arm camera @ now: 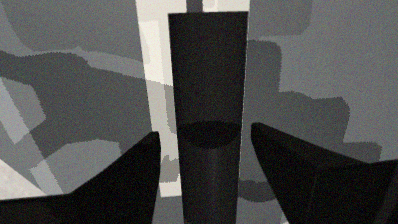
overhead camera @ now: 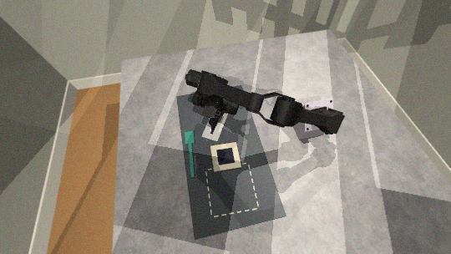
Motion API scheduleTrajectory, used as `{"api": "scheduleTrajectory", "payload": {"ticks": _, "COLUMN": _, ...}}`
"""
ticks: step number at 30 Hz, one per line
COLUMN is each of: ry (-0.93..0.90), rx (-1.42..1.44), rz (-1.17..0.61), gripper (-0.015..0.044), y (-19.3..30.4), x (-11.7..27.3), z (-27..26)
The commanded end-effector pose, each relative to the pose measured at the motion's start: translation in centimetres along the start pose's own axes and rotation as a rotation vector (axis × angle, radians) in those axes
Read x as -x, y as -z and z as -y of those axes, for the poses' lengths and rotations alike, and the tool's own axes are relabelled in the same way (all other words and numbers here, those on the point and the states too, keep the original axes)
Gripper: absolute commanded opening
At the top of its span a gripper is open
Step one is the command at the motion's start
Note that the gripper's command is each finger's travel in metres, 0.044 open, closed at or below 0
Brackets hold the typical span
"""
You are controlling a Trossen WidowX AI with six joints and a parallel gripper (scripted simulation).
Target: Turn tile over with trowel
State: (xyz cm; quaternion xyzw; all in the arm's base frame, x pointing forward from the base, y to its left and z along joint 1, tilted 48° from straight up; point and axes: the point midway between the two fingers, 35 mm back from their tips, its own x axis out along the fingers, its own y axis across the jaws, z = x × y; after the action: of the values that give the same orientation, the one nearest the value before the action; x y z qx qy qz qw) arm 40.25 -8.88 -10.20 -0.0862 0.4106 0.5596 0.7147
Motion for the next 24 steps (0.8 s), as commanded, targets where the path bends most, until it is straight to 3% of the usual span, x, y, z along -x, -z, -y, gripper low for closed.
{"api": "scheduleTrajectory", "payload": {"ticks": 1, "ry": 0.001, "rx": 0.007, "rz": 0.001, "gripper": 0.0270, "y": 0.0, "x": 0.0, "z": 0.0}}
{"api": "scheduleTrajectory", "payload": {"ticks": 17, "ry": 0.001, "rx": 0.007, "rz": 0.001, "gripper": 0.0270, "y": 0.0, "x": 0.0, "z": 0.0}}
{"api": "scheduleTrajectory", "payload": {"ticks": 24, "ry": 0.000, "rx": 0.029, "rz": 0.001, "gripper": 0.0270, "y": 0.1, "x": 4.6, "z": -0.3}}
